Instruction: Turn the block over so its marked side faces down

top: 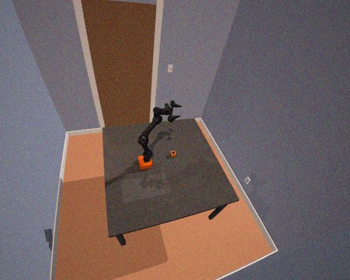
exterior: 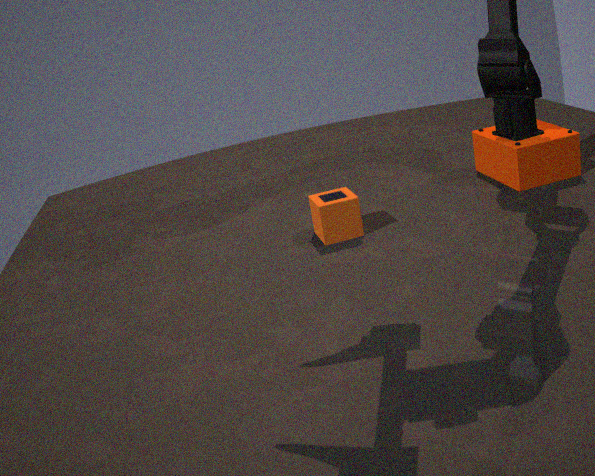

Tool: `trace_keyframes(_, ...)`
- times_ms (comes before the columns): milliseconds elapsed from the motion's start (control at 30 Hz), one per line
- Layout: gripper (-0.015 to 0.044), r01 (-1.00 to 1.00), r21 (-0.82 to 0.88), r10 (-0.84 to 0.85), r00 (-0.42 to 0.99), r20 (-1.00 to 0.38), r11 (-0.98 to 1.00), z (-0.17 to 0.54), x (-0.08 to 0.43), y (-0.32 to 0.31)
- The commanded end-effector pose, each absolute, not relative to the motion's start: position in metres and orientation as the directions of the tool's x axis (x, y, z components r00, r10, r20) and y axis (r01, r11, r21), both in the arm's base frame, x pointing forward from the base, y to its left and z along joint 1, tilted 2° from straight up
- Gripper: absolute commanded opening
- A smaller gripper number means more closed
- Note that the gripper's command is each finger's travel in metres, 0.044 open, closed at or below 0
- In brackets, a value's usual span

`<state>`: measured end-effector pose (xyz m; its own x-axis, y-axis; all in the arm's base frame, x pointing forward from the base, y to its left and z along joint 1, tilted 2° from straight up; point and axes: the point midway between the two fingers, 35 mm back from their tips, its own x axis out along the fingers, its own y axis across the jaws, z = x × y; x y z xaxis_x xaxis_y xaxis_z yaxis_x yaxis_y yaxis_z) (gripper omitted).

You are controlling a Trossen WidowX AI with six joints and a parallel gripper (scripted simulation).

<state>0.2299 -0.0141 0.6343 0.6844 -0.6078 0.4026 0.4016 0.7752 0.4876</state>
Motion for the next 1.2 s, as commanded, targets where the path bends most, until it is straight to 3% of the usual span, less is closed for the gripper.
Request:
trace_keyframes(0,0.0440,0.412,0.406,-0.565,0.717,0.408,0.816,0.626,0.251,-0.004)
trace_keyframes(267,0.0440,0.389,0.053,-0.389,0.884,0.258,0.920,0.549,0.349,0.038)
trace_keyframes(467,0.0440,0.312,-0.172,-0.314,0.949,0.012,0.935,0.460,0.404,0.046)
trace_keyframes(667,0.0440,0.192,-0.298,-0.276,0.922,-0.271,0.935,0.365,0.430,0.040)
trace_keyframes(900,0.0440,0.040,-0.259,-0.201,0.748,-0.633,0.965,0.251,0.427,0.033)
trace_keyframes(1167,0.0440,0.021,-0.086,-0.088,0.334,-0.938,0.996,0.140,0.369,0.021)
